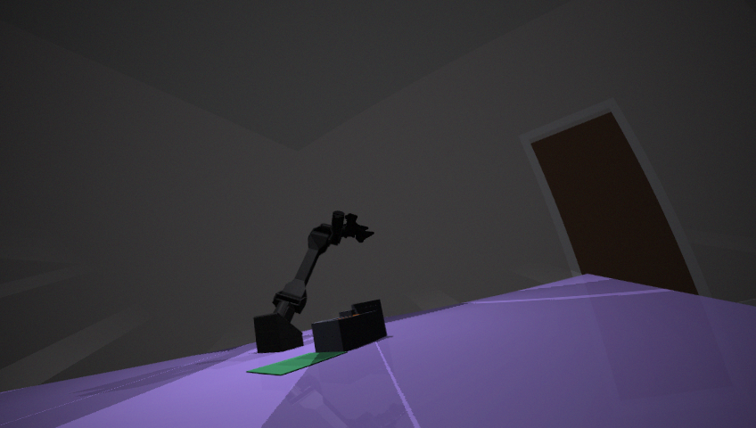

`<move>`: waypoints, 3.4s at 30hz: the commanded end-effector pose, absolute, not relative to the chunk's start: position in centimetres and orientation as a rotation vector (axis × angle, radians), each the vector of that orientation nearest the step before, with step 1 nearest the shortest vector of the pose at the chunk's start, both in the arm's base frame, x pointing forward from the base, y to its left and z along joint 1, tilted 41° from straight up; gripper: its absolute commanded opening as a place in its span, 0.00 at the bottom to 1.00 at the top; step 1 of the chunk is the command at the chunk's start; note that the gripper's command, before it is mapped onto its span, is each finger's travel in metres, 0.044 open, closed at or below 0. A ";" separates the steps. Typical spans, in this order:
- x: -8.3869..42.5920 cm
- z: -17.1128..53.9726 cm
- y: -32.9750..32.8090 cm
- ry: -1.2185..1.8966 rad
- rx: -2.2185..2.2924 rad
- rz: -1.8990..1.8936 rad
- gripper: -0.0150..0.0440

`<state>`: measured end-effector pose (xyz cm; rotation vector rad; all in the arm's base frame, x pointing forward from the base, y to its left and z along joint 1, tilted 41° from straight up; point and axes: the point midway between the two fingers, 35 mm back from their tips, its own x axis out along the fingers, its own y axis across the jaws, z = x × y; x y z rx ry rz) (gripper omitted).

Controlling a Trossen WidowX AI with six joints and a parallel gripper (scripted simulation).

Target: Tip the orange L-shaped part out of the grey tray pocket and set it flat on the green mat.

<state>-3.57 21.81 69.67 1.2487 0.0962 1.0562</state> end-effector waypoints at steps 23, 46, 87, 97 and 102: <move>9.4 60.9 36.3 -0.340 0.391 0.836 0.56; 37.1 30.1 28.1 0.448 -0.462 0.657 0.56; 27.6 6.5 4.8 1.565 0.561 0.543 0.56; 27.5 5.5 5.6 1.565 0.561 0.543 0.56; 27.5 4.9 6.1 1.565 0.561 0.543 0.56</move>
